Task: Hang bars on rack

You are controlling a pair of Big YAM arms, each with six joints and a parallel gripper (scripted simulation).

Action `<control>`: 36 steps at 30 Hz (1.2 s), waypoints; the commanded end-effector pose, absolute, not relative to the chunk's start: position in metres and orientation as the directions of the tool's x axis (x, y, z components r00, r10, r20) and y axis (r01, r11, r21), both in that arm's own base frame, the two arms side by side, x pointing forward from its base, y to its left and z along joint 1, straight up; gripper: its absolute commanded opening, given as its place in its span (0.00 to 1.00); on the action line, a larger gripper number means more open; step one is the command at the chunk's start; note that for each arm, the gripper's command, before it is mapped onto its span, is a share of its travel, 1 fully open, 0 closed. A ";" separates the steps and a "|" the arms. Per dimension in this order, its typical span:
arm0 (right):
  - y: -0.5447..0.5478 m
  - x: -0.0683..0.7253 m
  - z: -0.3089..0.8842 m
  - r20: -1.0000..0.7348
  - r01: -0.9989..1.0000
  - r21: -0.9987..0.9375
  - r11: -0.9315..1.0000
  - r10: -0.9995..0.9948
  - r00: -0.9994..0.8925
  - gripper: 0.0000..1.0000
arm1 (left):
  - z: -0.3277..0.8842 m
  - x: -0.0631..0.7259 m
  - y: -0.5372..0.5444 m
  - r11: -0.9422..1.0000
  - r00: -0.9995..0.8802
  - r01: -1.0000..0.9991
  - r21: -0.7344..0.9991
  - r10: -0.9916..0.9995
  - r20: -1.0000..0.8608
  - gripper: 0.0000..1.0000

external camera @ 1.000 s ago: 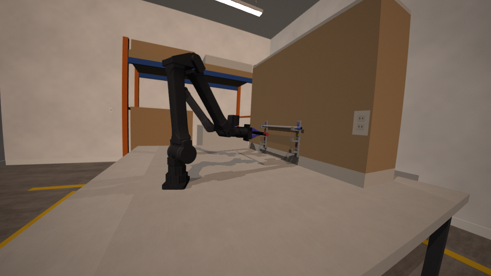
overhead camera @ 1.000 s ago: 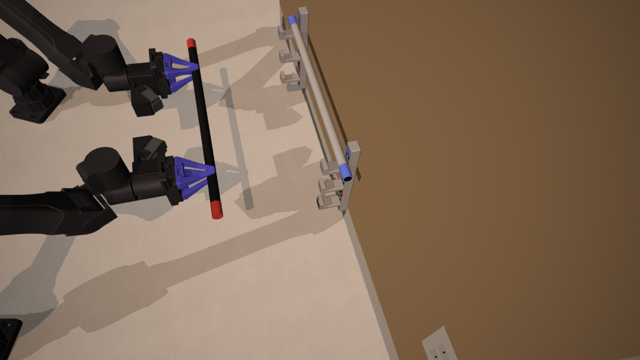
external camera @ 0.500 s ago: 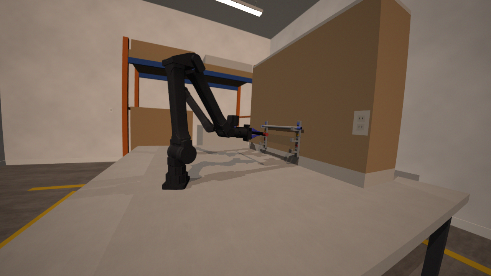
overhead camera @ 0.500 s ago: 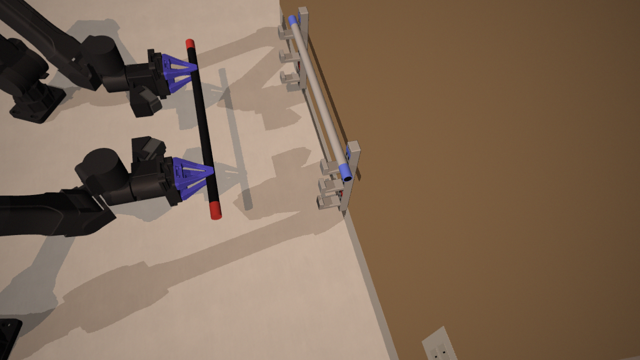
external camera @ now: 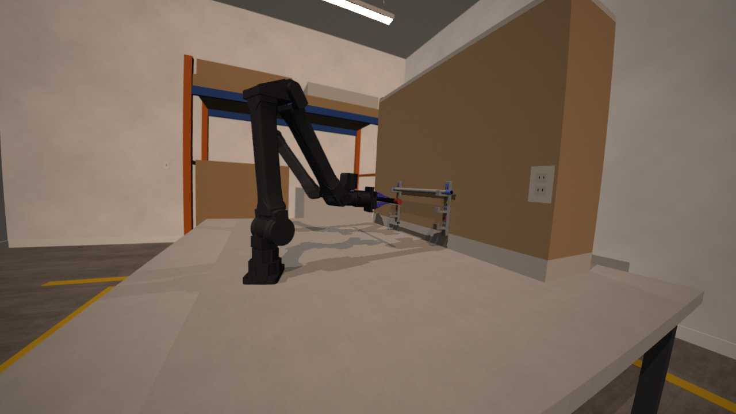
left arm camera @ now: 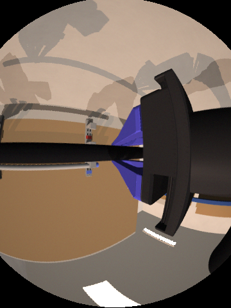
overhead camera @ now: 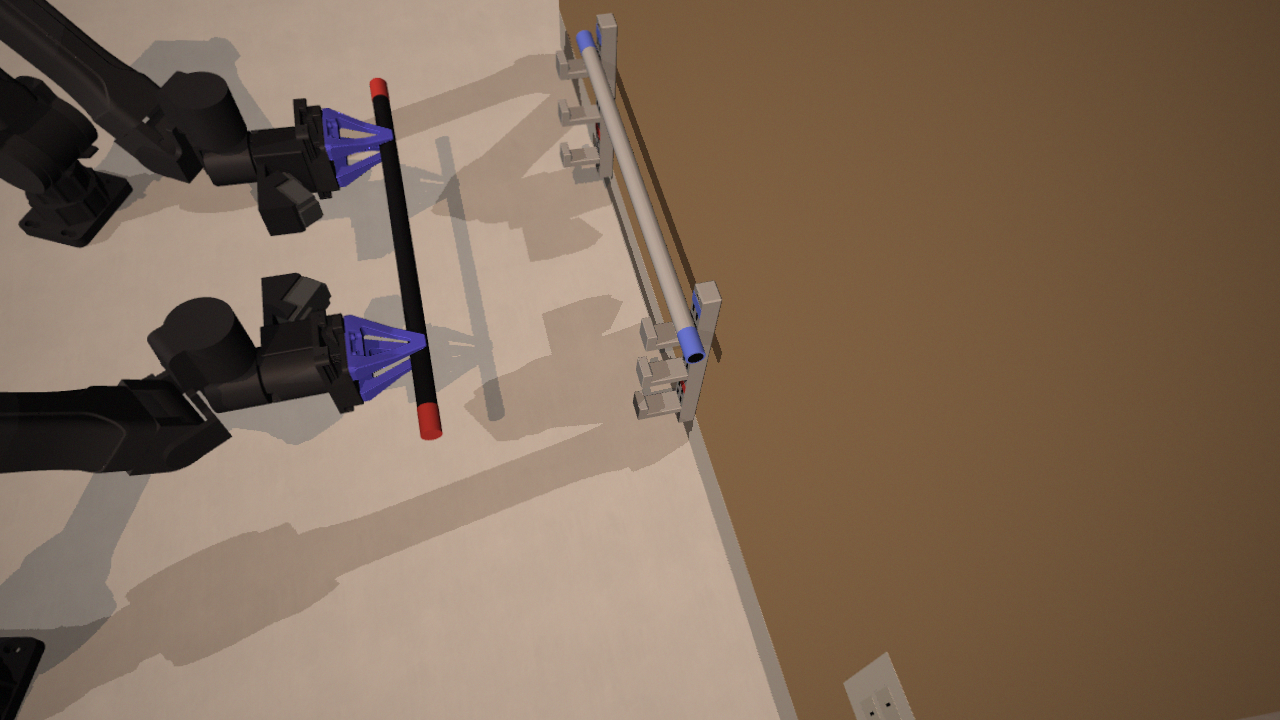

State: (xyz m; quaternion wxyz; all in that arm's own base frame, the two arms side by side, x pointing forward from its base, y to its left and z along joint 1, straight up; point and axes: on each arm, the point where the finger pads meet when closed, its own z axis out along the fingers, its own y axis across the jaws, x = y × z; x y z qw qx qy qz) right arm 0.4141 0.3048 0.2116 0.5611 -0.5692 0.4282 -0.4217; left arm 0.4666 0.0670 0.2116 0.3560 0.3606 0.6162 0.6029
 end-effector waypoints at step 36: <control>0.302 0.417 0.229 -0.039 0.043 -0.998 0.051 -0.964 0.263 0.00 | 0.231 0.469 0.070 0.012 -0.500 -0.062 0.998 0.865 -0.041 0.00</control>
